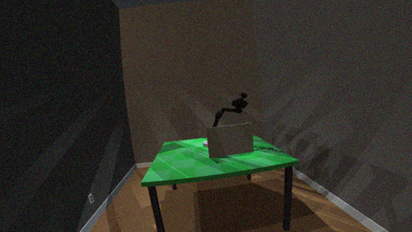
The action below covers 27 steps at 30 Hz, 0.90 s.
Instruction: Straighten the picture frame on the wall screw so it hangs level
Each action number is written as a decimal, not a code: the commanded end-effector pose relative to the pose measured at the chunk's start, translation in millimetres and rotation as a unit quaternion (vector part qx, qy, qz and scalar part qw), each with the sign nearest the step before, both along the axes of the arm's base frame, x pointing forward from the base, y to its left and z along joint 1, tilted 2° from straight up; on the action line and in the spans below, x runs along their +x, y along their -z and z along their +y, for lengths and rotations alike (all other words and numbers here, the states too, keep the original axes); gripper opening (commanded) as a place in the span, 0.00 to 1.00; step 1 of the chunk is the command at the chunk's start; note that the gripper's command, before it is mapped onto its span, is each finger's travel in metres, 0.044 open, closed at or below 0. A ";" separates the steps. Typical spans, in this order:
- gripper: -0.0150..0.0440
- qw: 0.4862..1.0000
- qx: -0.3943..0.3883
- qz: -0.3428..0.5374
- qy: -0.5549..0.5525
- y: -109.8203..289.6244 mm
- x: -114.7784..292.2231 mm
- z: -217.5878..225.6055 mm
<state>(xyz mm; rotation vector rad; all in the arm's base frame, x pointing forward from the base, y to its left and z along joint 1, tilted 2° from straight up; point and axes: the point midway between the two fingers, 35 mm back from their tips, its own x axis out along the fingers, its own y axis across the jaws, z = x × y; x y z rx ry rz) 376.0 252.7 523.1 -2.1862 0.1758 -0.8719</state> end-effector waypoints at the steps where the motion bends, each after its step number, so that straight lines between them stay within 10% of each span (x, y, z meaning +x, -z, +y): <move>1: 0.89 1.000 -0.005 0.004 0.001 0.6 -0.5 0.2; 5: 0.71 0.991 -0.102 0.083 0.028 15.3 -12.0 3.5; 14: 0.69 0.883 -0.381 0.257 0.093 79.7 -54.0 -6.4; 27: 0.69 0.536 -0.743 0.361 0.173 217.8 -124.9 -64.6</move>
